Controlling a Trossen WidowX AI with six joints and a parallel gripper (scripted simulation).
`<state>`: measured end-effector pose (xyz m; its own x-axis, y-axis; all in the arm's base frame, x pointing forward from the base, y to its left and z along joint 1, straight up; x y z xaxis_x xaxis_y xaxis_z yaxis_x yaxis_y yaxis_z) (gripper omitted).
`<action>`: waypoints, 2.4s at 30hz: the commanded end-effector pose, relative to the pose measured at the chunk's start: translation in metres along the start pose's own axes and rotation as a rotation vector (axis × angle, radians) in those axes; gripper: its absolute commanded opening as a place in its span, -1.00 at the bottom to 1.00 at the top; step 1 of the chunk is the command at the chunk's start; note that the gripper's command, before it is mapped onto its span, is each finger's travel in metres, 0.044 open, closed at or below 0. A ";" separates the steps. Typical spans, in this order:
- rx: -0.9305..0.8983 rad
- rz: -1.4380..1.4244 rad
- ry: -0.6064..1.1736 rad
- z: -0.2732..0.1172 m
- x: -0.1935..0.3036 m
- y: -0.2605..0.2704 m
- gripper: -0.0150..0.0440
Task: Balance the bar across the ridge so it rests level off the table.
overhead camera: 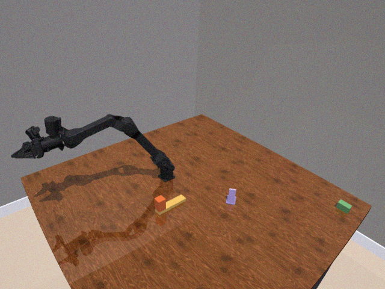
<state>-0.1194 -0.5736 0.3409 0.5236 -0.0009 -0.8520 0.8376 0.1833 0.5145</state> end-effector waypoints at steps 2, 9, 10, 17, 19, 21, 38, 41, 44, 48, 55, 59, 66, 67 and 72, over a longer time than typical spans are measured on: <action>0.004 -0.093 0.089 0.004 0.026 0.028 0.58; -0.019 -0.248 0.229 0.002 0.066 0.073 0.58; -0.025 -0.271 0.249 0.001 0.072 0.079 0.58; -0.080 -0.441 0.390 -0.011 0.111 0.123 0.58; -0.102 -0.493 0.430 -0.017 0.121 0.135 0.58; -0.126 -0.545 0.469 -0.023 0.132 0.147 0.58; -0.421 -1.014 0.776 -0.101 0.211 0.232 0.58; -0.491 -1.101 0.823 -0.119 0.223 0.244 0.58; -0.567 -1.188 0.868 -0.137 0.233 0.255 0.58; -0.676 -1.303 0.921 -0.164 0.246 0.267 0.58; -0.892 -1.505 0.999 -0.213 0.263 0.283 0.58; -1.029 -1.618 1.032 -0.242 0.270 0.289 0.58; -1.295 -1.807 1.069 -0.292 0.277 0.294 0.58; -1.335 -1.833 1.072 -0.299 0.278 0.294 0.58; -1.548 -1.957 1.076 -0.335 0.279 0.292 0.58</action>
<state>0.2242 -0.2088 0.2256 -0.7336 -0.6713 -0.1057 -0.6140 0.7214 -0.3202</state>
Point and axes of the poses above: the point midway between the two fingers, 35 mm back from their tips, its own z axis out along the fingers, its own y axis across the jaws, x = y × z, the point moved 4 cm from there along -z, back along the fingers, and after that the axes turned 10 degrees about z, right-handed, at the moved point
